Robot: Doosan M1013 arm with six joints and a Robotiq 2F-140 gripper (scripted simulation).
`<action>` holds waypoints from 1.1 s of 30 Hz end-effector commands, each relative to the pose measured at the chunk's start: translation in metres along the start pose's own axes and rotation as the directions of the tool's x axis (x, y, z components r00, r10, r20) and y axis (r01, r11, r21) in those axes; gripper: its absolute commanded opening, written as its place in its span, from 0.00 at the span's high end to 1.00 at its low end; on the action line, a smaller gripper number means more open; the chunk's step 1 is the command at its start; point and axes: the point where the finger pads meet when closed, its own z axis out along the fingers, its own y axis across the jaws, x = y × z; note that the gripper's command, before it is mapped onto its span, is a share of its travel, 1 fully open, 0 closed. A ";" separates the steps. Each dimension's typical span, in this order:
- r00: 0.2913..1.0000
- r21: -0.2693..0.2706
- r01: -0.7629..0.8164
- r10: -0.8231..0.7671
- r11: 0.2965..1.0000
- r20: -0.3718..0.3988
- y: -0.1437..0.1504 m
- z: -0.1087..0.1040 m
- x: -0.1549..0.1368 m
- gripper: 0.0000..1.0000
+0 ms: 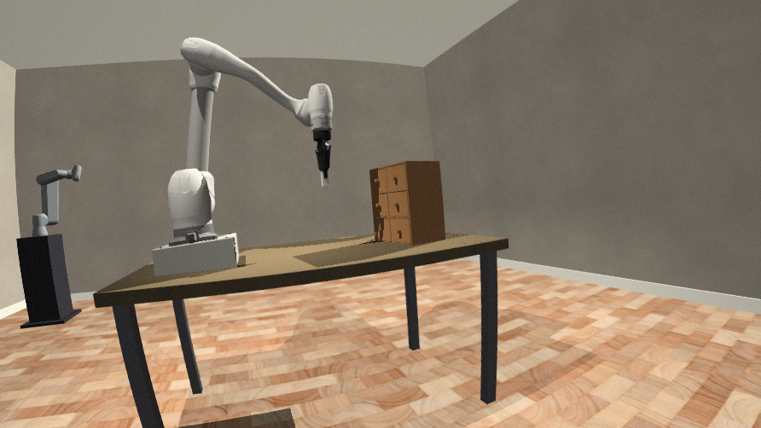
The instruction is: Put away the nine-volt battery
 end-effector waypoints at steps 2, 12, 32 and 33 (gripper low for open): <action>1.000 0.000 0.000 0.000 1.000 0.000 0.000 0.000 0.000 0.00; 1.000 0.000 0.000 0.000 1.000 0.000 0.000 0.000 0.000 0.00; 1.000 0.000 0.000 0.000 1.000 0.000 0.000 0.000 0.000 0.00; 1.000 0.000 0.000 0.000 1.000 0.000 0.000 0.000 0.000 0.00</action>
